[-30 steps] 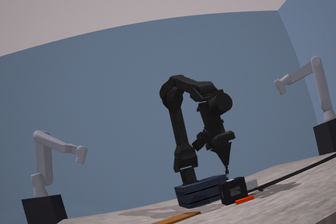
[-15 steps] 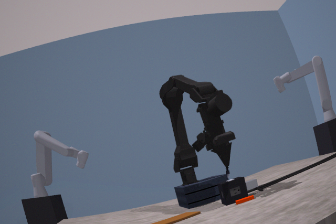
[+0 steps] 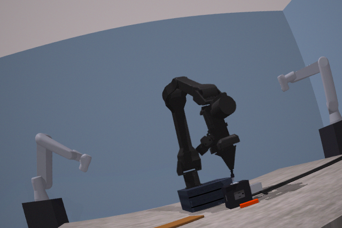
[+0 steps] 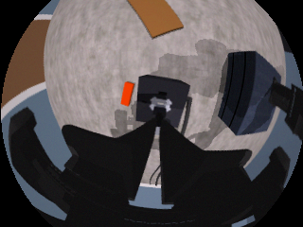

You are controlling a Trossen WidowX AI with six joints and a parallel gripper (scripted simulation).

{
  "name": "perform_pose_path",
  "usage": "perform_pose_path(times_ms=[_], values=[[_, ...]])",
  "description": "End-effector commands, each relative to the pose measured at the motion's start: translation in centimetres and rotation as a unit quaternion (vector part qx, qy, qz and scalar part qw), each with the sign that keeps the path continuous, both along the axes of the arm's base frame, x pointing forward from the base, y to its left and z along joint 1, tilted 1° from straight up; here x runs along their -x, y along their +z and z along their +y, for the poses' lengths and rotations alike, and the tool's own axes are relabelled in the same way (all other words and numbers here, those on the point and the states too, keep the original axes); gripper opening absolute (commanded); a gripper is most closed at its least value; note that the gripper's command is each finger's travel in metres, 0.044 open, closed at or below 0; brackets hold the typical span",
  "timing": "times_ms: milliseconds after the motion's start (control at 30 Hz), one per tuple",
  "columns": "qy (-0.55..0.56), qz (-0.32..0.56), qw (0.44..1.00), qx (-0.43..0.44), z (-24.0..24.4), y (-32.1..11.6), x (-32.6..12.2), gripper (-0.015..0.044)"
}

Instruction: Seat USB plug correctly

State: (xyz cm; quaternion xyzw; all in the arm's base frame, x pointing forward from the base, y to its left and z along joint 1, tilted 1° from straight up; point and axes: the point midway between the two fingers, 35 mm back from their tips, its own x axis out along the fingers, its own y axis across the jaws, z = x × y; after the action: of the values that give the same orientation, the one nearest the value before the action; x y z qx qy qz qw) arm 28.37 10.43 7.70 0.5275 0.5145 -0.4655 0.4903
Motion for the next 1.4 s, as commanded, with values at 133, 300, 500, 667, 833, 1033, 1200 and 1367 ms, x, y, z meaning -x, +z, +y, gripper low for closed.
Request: perform_pose_path(times_ms=[133, 300, 500, 667, 833, 1033, 1200, 1367], values=[[-0.003, 0.001, 1.0, -0.005, 0.08, -0.17, 0.08, 0.0], [-0.004, 0.001, 1.0, -0.008, 0.12, -0.23, 0.08, 0.0], [-0.004, 0.001, 1.0, -0.008, 0.12, -0.31, 0.08, 0.0], [-0.004, 0.001, 1.0, -0.008, 0.12, -0.37, 0.08, 0.0], [-0.004, 0.001, 1.0, -0.008, 0.12, -0.43, 0.08, 0.0], [-0.004, 0.001, 1.0, -0.008, 0.12, -0.51, 0.08, 0.0], [-0.004, 0.001, 1.0, -0.008, 0.12, -0.57, 0.07, 0.0], [-0.004, 0.001, 1.0, -0.008, 0.12, -0.63, 0.07, 0.0]])
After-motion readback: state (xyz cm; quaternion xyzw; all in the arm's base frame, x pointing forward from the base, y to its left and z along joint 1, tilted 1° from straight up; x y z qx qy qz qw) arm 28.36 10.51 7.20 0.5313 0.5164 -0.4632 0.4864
